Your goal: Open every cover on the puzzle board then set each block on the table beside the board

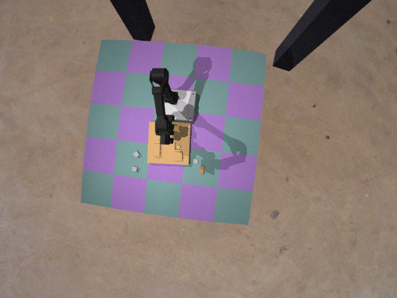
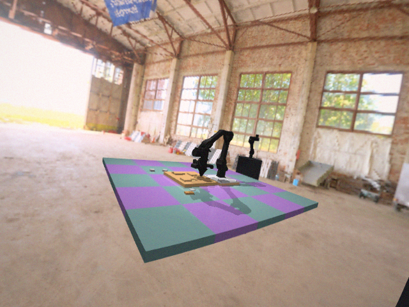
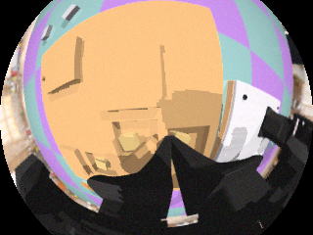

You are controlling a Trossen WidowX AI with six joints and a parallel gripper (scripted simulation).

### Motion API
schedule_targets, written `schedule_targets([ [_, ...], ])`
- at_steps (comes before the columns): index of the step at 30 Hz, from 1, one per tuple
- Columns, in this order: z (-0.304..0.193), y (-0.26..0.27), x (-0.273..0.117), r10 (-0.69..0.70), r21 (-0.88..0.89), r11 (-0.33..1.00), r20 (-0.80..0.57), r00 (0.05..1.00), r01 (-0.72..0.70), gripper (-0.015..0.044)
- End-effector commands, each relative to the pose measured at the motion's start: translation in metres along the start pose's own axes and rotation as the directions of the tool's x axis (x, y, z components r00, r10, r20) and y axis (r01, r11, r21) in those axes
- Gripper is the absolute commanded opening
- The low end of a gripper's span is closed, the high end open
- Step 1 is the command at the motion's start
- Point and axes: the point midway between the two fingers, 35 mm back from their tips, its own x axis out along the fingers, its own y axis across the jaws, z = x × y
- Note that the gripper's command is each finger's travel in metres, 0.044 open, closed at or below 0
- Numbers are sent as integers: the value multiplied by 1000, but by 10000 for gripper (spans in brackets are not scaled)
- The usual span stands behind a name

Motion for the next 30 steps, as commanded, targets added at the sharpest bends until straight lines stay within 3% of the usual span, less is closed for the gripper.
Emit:
schedule_targets([
  [1, -1, 4, 1, -1, 3, 1000, -1, 1000, 1, 0],
  [30, -18, 31, 0, 1, 3, 1000, -2, 1000, -1, 0],
])
